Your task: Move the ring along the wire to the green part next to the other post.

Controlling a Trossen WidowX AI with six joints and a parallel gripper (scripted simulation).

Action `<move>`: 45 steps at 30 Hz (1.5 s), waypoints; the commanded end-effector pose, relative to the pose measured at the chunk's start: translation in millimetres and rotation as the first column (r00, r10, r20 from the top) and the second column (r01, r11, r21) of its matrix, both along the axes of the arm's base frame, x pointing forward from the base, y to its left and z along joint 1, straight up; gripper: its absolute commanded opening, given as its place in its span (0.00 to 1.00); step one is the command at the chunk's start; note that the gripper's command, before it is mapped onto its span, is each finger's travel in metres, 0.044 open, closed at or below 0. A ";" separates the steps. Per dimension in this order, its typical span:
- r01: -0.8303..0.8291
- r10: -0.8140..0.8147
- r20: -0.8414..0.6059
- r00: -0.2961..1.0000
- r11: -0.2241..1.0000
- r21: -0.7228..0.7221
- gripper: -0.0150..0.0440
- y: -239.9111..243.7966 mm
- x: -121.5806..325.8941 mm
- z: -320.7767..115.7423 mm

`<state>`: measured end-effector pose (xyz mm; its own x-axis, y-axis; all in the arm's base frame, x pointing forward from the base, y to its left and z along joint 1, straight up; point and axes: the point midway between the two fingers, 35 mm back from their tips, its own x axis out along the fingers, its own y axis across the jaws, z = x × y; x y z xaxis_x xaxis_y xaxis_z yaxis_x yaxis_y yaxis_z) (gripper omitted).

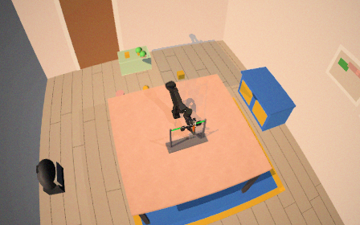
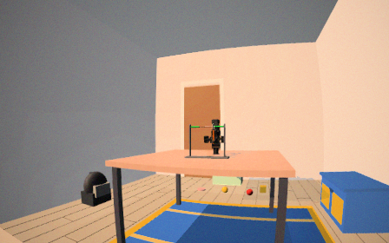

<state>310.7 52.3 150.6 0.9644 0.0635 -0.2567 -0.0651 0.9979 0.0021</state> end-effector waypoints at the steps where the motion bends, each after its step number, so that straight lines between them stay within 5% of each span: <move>1: 0.002 -0.002 -0.003 1.000 1.000 0.005 0.00 5.2 0.2 -0.7; 45: -0.009 0.009 -0.003 1.000 1.000 0.008 0.00 31.3 -0.4 -18.0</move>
<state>310.4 84.1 136.2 0.9638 0.0788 -0.2547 -0.0796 0.9968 0.0073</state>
